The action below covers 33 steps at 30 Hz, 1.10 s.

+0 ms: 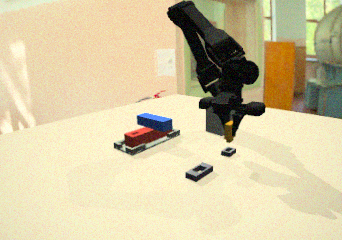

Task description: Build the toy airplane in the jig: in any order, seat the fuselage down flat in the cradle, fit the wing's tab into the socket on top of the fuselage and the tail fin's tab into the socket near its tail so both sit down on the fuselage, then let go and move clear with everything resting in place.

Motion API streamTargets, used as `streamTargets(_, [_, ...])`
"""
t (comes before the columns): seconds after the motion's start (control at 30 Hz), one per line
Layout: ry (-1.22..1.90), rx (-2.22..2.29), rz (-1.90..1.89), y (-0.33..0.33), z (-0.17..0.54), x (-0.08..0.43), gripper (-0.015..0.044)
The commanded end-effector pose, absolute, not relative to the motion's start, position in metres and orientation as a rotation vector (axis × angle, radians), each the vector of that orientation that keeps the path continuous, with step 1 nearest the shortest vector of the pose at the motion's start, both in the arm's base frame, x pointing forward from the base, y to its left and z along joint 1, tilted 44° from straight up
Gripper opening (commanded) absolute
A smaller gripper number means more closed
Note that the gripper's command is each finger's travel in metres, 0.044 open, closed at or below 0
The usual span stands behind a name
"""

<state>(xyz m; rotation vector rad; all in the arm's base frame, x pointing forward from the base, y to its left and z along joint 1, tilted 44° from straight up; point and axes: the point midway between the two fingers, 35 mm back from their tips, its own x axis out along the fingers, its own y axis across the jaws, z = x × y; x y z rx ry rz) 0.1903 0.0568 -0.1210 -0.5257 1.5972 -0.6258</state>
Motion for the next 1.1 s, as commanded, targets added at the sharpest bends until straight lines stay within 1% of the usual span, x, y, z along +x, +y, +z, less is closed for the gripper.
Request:
streamTargets(0.0, [1.596,-0.516,-0.626,0.068,-0.112,0.195,0.0])
streamTargets(0.83, [1.612,-0.516,-0.654,0.116,-0.053,0.2,0.0])
streamTargets(1.07, [1.615,-0.512,-0.648,0.114,-0.049,0.205,0.0])
